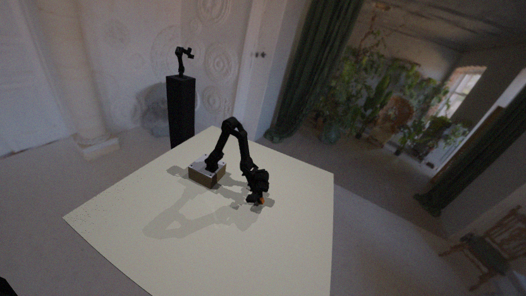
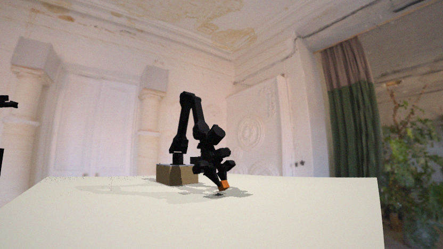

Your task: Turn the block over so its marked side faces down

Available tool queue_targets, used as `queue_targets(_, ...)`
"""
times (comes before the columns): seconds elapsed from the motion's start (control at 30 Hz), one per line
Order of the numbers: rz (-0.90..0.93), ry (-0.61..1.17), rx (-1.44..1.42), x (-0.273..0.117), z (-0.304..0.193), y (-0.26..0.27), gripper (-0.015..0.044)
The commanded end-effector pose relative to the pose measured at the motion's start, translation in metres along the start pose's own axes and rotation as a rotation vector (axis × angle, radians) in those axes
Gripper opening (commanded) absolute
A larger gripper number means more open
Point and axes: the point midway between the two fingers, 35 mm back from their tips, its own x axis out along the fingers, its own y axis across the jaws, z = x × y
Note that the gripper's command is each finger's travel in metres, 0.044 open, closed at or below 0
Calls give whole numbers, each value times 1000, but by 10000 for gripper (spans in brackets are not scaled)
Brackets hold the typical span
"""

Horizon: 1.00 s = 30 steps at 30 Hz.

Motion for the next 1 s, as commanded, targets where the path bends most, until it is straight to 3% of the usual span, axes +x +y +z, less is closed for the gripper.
queue_targets(0.0, 5, -29, -2, 8, -5, 0, 0)
queue_targets(0.47, 5, -215, 0, 28, -12, 0, 0)
queue_targets(0.97, 5, -412, -1, 23, -21, 1, 0)
